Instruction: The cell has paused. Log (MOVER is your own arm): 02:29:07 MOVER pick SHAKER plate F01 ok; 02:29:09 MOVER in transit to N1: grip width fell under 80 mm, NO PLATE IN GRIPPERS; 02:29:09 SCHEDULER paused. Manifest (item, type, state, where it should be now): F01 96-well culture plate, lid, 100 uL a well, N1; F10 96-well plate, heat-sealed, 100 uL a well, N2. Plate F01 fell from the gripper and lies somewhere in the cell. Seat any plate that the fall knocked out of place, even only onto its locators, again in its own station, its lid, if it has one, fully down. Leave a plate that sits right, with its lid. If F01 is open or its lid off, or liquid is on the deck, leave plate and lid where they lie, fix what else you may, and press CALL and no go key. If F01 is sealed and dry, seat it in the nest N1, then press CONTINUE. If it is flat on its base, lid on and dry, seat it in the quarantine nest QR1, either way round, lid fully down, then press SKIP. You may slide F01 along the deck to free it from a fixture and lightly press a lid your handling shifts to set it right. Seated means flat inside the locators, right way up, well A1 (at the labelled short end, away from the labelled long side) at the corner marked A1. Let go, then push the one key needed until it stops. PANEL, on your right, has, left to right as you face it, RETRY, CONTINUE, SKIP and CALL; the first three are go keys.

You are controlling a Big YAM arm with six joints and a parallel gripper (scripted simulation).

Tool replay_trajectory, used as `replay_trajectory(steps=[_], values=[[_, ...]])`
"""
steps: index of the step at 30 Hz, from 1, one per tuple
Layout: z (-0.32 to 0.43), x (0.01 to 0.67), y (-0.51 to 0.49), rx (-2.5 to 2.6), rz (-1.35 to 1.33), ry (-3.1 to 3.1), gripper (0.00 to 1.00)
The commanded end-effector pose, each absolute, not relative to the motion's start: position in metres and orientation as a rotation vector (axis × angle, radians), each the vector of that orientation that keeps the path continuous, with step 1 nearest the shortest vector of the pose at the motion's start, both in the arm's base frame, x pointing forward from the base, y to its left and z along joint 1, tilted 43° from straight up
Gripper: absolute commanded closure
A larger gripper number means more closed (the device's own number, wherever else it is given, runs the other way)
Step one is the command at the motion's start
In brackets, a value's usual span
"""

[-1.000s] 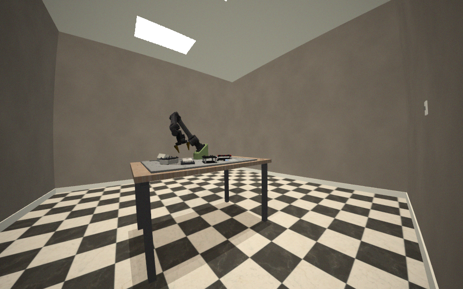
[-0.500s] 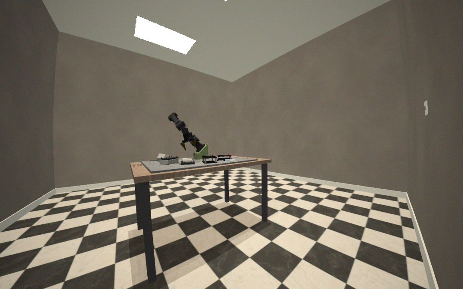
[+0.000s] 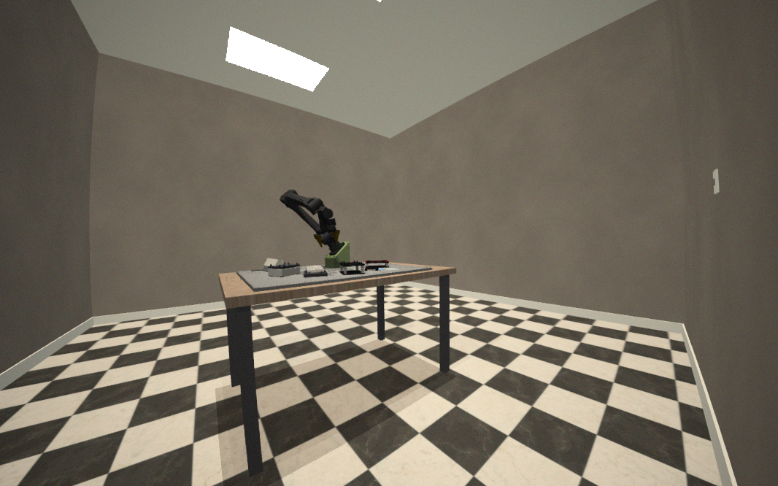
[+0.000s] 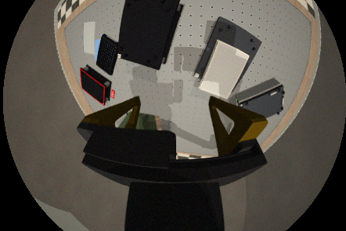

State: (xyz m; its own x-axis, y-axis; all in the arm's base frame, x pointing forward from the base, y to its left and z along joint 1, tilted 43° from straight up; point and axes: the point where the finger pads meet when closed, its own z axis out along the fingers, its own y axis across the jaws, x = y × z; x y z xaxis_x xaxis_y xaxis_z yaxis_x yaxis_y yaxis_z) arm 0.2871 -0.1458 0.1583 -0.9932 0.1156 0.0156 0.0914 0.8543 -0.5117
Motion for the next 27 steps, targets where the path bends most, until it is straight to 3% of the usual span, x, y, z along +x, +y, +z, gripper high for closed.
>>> replay_trajectory(steps=[1, 18, 27], values=[[0.155, 0.287, -0.125, -0.187, 0.862, -2.956, 0.00], [0.147, 0.275, -0.053, -0.090, 1.126, -2.866, 0.00], [0.156, 0.282, -0.046, -0.159, 1.113, -2.899, 0.00]])
